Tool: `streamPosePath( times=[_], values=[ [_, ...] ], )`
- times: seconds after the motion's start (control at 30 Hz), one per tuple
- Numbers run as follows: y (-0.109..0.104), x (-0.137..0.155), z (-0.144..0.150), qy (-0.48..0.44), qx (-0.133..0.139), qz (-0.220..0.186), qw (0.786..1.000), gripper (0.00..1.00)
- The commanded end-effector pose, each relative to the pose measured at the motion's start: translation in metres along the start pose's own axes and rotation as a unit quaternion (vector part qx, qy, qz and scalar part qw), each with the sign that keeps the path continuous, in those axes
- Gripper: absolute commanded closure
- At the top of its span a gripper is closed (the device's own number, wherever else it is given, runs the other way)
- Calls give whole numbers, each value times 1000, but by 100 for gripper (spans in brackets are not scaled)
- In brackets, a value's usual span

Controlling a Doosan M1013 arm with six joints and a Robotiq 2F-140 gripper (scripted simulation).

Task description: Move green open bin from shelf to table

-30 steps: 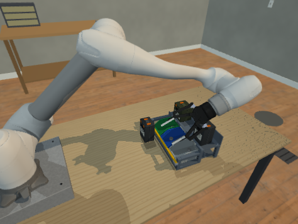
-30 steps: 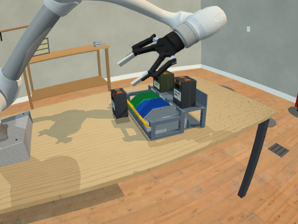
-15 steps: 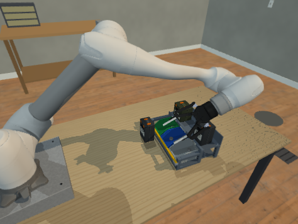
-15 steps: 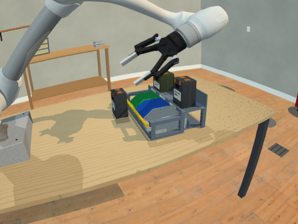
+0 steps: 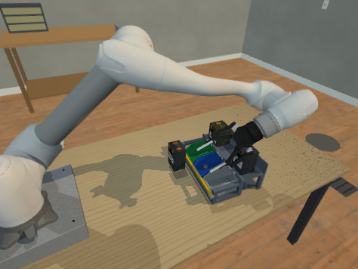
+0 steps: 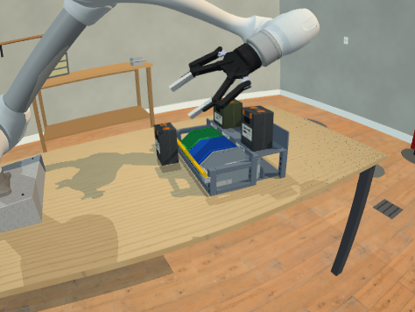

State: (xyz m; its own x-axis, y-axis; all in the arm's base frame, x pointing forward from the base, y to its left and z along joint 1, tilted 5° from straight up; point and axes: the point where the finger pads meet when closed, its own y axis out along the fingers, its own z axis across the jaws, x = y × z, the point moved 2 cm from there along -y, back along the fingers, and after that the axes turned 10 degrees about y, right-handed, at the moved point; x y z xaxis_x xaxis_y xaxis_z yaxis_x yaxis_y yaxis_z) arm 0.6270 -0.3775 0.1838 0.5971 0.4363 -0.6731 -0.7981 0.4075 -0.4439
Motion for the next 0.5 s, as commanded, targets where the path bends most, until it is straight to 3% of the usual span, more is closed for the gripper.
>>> streamPosePath(
  times=[0.0, 0.07, 0.23, 0.47],
  values=[
    [0, 0, 0, 0, 0, 0, 1000, 43],
    [0, 0, 0, 0, 0, 0, 1000, 43],
    [-22, -16, 45, 60, -45, -106, 992, 43],
    [-22, -16, 45, 60, -45, -106, 992, 43]
  ],
)
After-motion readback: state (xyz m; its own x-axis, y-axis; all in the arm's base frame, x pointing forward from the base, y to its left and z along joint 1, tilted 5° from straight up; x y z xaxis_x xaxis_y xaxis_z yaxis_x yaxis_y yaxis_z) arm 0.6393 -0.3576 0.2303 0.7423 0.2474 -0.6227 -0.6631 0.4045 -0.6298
